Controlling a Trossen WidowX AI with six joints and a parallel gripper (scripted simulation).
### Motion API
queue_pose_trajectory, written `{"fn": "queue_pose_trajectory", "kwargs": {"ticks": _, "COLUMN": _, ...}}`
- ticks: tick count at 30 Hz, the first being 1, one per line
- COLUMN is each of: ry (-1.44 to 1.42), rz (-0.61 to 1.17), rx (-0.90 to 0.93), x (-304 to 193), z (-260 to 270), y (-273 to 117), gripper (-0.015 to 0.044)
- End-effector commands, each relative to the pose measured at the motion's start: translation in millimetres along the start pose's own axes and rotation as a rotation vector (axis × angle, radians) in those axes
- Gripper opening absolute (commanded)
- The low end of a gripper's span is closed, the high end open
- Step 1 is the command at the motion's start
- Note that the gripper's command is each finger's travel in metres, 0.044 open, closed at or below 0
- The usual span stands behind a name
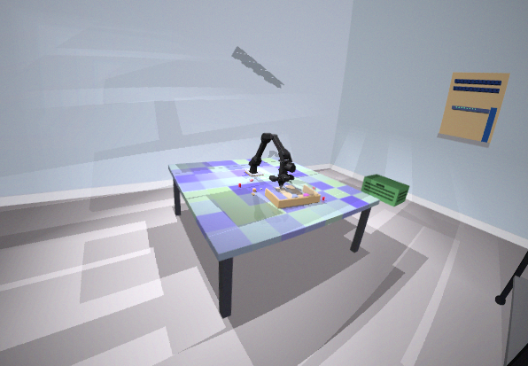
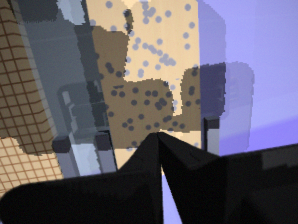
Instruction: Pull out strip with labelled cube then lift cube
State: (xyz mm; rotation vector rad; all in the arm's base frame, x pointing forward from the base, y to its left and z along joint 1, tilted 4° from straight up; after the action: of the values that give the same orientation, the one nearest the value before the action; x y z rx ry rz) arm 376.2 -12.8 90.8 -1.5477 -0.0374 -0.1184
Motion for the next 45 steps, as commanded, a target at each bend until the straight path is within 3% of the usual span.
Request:
{"fn": "queue_pose_trajectory", "kwargs": {"ticks": 1, "ry": 0.005, "rz": -0.001, "rx": -0.004, "x": 0, "z": 0, "y": 1, "gripper": 0.0}}
{"fn": "queue_pose_trajectory", "kwargs": {"ticks": 29, "ry": 0.005, "rz": -0.001, "rx": -0.004, "x": 1, "z": 0, "y": 4, "gripper": 0.0}}
{"fn": "queue_pose_trajectory", "kwargs": {"ticks": 45, "ry": 0.005, "rz": 0.0, "rx": -0.004, "x": -23, "z": 4, "y": 5, "gripper": 0.0}}
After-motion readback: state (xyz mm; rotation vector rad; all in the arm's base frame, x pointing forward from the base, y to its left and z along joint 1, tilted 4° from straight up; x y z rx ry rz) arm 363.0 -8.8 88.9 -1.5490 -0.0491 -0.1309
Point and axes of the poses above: the point midway between the two fingers, 35 mm back from their tips, its own y axis out along the fingers, its own z axis across the jaws, x = y × z, the point moved 3 cm from there along -y, back along the fingers, and after that the axes turned 10 degrees about -y, right-handed, at the moved point
